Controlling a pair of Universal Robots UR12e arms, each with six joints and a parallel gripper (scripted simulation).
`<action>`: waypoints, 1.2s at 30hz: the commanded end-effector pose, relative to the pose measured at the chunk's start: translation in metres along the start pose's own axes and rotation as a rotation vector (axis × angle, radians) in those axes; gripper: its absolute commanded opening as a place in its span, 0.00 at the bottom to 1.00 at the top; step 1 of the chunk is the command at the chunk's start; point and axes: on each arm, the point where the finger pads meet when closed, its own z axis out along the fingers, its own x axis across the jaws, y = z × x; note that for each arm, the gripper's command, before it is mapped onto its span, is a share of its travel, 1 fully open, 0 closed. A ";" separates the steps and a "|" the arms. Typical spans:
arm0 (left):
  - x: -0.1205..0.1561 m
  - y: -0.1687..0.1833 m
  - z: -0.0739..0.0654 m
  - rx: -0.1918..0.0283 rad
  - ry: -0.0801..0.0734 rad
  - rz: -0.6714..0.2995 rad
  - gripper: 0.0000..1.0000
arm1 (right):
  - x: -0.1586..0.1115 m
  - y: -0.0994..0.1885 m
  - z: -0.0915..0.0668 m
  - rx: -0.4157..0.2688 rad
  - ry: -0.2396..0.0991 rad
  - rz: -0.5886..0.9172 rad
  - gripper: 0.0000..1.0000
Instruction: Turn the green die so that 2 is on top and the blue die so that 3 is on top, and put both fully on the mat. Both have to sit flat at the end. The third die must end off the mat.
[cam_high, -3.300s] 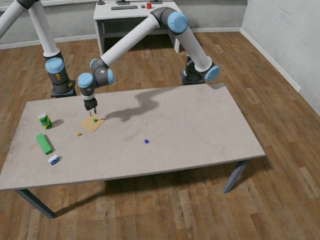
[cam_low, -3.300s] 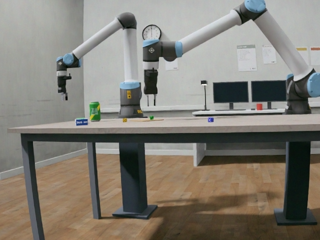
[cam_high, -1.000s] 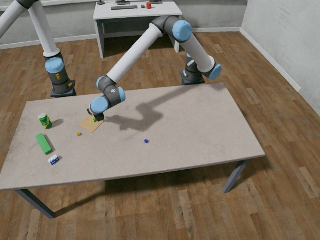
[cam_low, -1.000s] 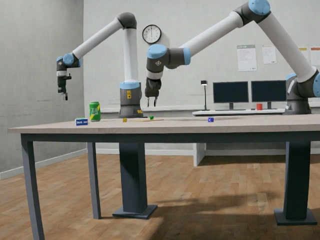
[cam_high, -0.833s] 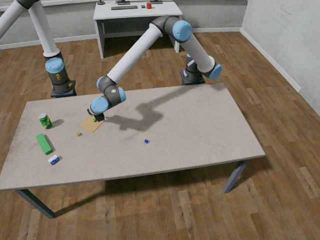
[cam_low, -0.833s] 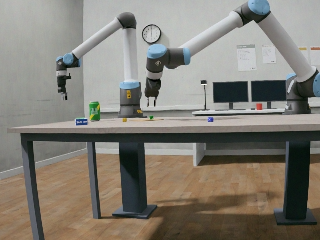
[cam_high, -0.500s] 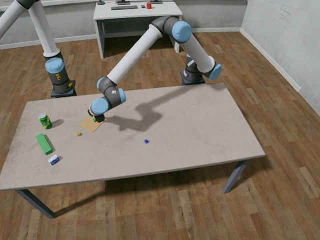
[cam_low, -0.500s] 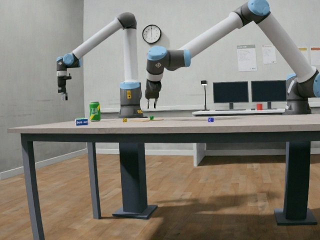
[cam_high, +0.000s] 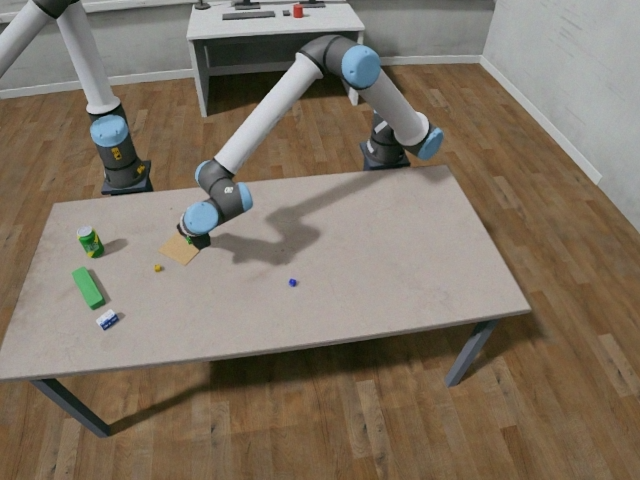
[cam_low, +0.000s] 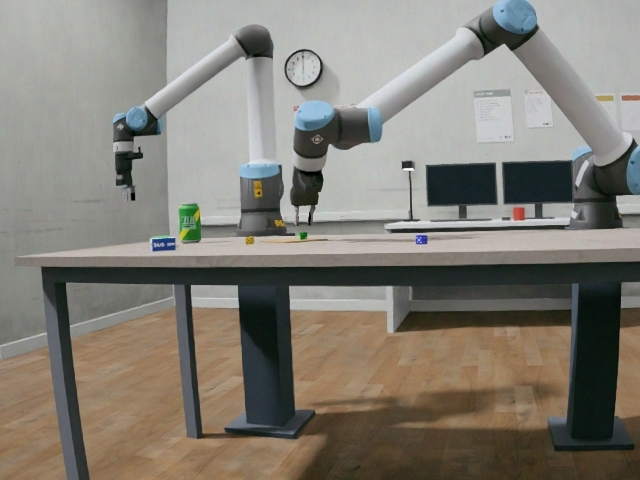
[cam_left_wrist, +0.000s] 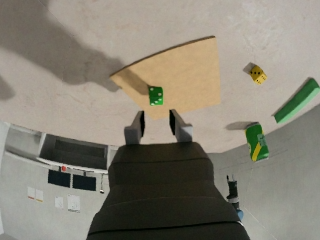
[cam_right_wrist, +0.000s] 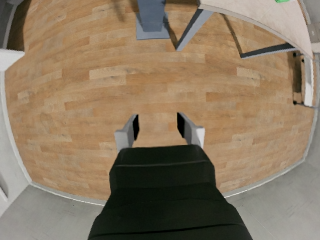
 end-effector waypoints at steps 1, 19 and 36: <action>0.001 -0.003 0.003 0.000 0.002 0.002 0.70 | 0.000 0.001 -0.001 -0.002 0.000 0.000 1.00; 0.001 -0.021 0.021 0.000 0.002 0.002 0.70 | 0.000 0.001 -0.001 -0.002 0.000 0.000 1.00; 0.001 -0.025 0.025 0.000 0.002 0.002 0.70 | 0.000 0.001 -0.001 -0.002 0.000 0.000 1.00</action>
